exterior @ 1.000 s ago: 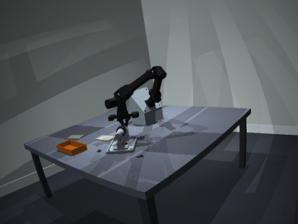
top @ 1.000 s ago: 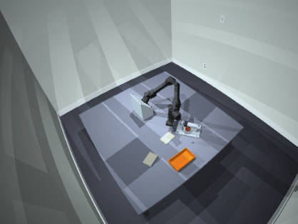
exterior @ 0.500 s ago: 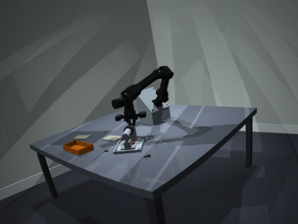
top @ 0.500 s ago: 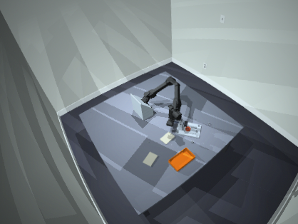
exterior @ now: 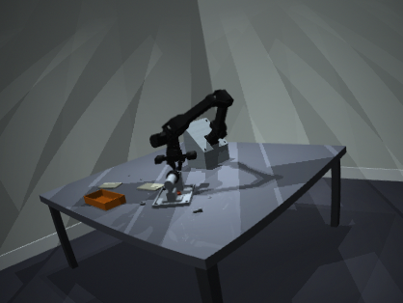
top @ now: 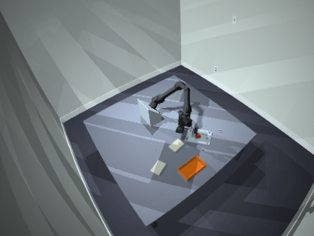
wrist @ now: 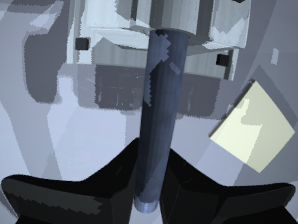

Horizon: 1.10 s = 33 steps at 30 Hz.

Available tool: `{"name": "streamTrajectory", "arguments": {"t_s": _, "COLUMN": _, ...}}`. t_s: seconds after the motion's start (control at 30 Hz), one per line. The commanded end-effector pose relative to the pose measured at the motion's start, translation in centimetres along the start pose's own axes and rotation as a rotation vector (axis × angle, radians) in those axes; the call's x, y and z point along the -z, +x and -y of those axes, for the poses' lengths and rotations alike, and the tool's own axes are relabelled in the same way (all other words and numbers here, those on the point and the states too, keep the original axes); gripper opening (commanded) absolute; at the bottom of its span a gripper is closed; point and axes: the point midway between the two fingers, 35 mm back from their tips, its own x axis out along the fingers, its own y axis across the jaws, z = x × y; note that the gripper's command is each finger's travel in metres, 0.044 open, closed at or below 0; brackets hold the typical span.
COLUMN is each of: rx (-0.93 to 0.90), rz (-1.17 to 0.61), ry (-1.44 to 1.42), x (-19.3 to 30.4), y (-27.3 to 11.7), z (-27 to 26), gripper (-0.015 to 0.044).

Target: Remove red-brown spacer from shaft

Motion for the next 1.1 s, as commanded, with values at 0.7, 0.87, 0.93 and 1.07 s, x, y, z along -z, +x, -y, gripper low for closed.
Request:
{"name": "streamTrajectory", "arguments": {"t_s": 0.7, "rx": 0.006, "rz": 0.008, "ry": -0.003, "x": -1.2, "y": -0.2, "z": 0.1, "gripper": 0.0000}}
{"name": "streamTrajectory", "arguments": {"t_s": 0.87, "rx": 0.006, "rz": 0.008, "ry": -0.003, "x": -1.4, "y": -0.2, "z": 0.1, "gripper": 0.0000}}
{"name": "streamTrajectory", "arguments": {"t_s": 0.93, "rx": 0.006, "rz": 0.008, "ry": -0.003, "x": -1.5, "y": -0.2, "z": 0.1, "gripper": 0.0000}}
{"name": "streamTrajectory", "arguments": {"t_s": 1.07, "rx": 0.006, "rz": 0.008, "ry": -0.003, "x": -1.6, "y": -0.2, "z": 0.1, "gripper": 0.0000}}
